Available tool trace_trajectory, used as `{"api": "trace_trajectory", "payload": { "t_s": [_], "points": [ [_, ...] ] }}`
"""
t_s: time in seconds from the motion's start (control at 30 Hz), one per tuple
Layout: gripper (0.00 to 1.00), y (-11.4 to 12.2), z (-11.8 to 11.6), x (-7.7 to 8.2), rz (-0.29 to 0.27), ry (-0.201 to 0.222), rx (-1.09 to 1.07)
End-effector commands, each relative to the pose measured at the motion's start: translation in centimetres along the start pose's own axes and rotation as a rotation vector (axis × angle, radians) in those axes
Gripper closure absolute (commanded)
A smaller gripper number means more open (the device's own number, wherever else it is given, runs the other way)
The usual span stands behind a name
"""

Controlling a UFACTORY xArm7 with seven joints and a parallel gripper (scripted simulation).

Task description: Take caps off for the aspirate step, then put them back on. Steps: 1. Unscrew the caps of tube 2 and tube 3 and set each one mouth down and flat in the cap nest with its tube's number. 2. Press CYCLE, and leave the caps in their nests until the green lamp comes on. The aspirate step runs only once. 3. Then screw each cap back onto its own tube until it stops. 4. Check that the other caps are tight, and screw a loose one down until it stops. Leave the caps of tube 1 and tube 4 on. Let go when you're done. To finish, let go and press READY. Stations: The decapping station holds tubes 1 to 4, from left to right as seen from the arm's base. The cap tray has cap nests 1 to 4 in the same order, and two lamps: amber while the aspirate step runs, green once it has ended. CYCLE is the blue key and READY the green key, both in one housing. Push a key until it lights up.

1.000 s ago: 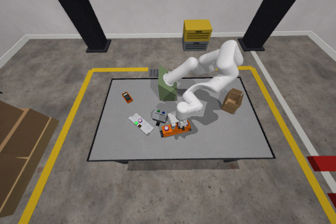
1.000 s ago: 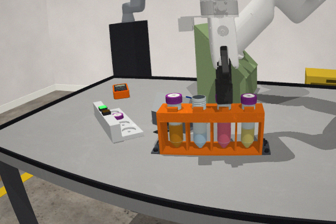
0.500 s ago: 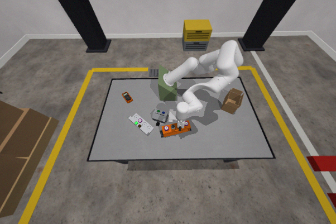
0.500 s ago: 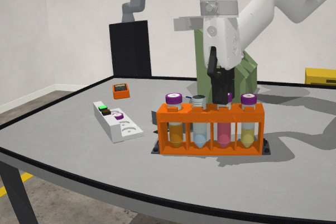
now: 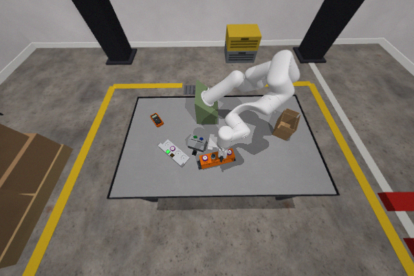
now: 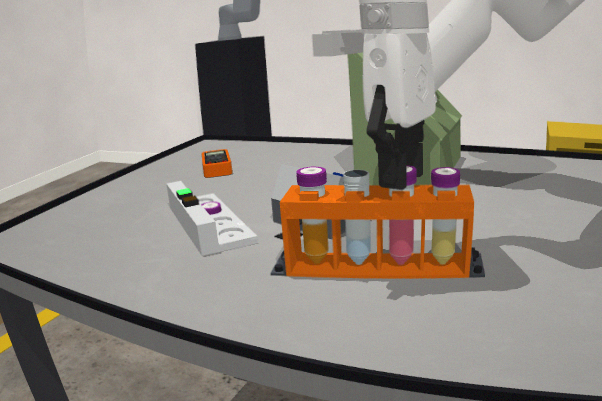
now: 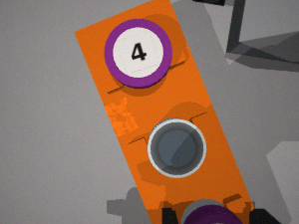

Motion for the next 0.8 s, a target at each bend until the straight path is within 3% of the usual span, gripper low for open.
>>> {"api": "trace_trajectory", "payload": {
  "t_s": [0.0, 0.7, 0.77],
  "points": [
    [0.54, -0.11, -0.11, 0.28, 0.002, -0.006, -0.001],
    [0.54, -0.11, -0.11, 0.38, 0.004, -0.005, 0.759],
    [0.54, -0.11, -0.11, 0.38, 0.004, -0.005, 0.759]
  ]
}}
Point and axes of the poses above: the point where the finger pads meet when closed, its own x axis back along the fingers, its own z axis across the jaws, y = z × x, the point moved 5 cm from there along x, back along the fingers, and after that the axes turned 12 degrees about x, right-handed, at the moved point
